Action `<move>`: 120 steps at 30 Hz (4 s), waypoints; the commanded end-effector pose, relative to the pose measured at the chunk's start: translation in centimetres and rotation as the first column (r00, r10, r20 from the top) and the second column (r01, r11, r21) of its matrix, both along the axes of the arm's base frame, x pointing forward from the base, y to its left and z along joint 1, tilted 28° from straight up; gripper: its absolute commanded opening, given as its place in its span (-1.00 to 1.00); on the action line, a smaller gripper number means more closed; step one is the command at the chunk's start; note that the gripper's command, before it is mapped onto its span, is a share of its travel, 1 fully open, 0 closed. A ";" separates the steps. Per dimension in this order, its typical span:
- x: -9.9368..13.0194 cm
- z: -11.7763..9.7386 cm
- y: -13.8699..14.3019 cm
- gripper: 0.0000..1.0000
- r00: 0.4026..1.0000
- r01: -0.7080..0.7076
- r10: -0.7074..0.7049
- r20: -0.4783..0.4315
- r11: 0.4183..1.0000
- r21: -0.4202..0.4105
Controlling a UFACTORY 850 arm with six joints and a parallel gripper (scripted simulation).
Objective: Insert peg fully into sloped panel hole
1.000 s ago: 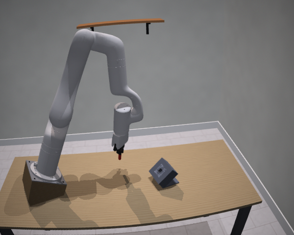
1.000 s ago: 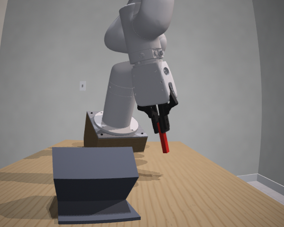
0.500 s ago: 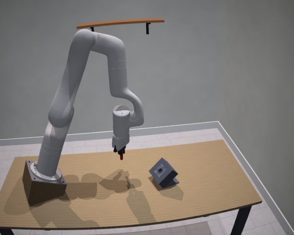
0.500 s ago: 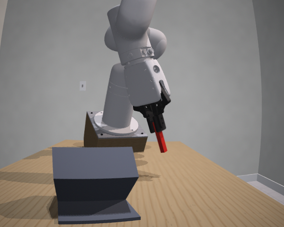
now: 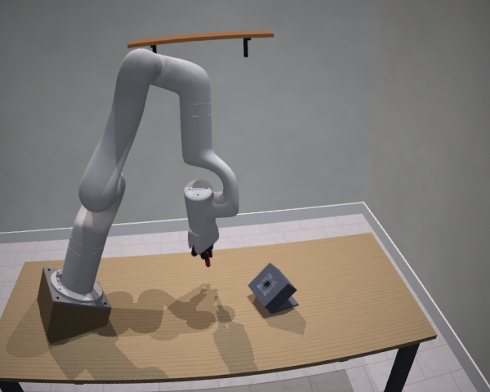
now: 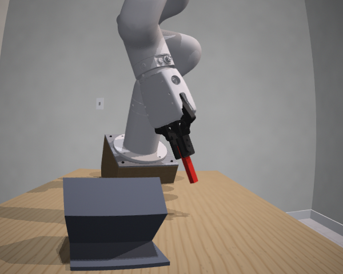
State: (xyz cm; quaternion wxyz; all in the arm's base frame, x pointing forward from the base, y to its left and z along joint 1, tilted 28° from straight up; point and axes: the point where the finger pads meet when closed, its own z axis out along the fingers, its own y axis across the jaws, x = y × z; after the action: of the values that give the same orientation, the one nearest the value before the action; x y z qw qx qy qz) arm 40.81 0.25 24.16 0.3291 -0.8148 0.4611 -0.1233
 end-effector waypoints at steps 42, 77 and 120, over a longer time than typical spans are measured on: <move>2.8 3.6 -9.6 -1.00 0.910 0.285 -0.326 0.255 0.940 0.186; 4.2 5.3 -16.8 -1.00 0.769 0.441 -0.496 0.402 0.868 0.229; 8.9 3.4 -16.1 -1.00 0.769 0.441 -0.497 0.402 0.868 0.229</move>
State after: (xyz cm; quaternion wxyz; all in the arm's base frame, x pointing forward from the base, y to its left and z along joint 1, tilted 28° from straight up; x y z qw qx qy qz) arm 49.41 -15.86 27.60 0.4334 -0.6015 0.5683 -0.3569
